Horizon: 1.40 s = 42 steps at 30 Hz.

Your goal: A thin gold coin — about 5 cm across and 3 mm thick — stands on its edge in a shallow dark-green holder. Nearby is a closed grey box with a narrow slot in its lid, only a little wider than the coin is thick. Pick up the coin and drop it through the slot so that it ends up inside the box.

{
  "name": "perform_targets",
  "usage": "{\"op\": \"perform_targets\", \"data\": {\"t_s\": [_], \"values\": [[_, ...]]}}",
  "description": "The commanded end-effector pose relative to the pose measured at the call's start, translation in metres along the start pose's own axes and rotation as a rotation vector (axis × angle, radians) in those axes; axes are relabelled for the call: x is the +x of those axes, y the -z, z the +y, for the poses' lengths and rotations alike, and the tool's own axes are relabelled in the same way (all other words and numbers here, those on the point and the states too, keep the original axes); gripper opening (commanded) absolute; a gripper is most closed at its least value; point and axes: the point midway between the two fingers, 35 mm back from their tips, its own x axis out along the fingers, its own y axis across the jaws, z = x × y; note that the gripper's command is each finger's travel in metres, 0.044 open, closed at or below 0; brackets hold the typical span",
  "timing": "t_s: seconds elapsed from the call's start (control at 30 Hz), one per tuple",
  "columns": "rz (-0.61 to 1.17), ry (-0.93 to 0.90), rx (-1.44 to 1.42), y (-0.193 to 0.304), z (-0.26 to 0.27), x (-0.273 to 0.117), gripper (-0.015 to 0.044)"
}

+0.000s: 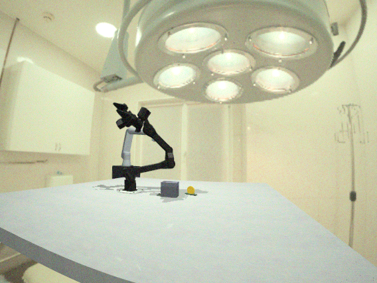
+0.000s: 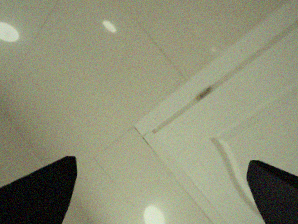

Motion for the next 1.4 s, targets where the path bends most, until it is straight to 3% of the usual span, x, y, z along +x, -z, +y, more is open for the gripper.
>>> {"op": "perform_targets", "data": {"t_s": [0.0, 0.27, 0.53, 0.73, 1.03, 1.37], "values": [[0.0, 0.006, 0.0, 0.0, 0.0, 0.001, 0.0374], [0.022, 0.318, -0.06, -0.013, -0.027, 0.038, 0.0164], [0.139, 0.706, -0.224, -0.007, -0.095, 0.066, 0.0161], [0.311, 0.997, -0.413, 0.012, -0.164, 0.063, 0.0161], [0.729, 1.373, -0.78, 0.052, -0.266, 0.004, 0.0161], [1.417, 1.598, -1.254, 0.084, -0.342, -0.128, 0.0161]]}}
